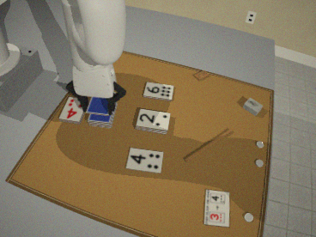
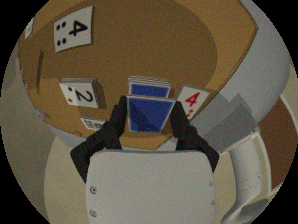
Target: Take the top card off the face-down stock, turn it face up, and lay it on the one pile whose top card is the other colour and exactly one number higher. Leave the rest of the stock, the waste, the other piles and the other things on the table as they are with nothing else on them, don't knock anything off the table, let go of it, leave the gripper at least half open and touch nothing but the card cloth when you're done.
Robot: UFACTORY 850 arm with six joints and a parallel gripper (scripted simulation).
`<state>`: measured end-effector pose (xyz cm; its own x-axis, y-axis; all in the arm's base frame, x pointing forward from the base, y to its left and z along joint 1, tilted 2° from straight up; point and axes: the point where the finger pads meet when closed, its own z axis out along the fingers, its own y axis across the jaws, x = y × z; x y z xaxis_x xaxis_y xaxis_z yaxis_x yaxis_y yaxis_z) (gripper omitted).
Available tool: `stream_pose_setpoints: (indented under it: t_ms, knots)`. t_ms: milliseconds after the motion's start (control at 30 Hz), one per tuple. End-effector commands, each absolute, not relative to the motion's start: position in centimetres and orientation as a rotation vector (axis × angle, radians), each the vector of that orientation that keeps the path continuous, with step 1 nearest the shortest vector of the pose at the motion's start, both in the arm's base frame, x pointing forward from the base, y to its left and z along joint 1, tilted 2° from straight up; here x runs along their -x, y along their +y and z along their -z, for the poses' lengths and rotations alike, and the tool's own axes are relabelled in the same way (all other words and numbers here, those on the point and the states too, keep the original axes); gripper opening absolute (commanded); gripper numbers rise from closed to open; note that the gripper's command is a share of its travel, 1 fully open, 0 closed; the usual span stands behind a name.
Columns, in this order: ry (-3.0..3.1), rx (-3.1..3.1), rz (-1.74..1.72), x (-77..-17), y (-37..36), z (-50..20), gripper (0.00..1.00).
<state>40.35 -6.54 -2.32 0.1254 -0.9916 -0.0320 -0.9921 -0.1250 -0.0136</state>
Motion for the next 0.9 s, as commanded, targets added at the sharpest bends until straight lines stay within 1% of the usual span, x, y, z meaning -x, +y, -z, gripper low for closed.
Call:
stream_pose_setpoints:
  t_ms: [0, 867]
  knots:
    - [2.057, 2.332, -0.027, -40.9, -6.7, 1.3, 0.63]
    - [2.057, 2.333, -0.027, -40.8, -6.8, -1.4, 0.63]
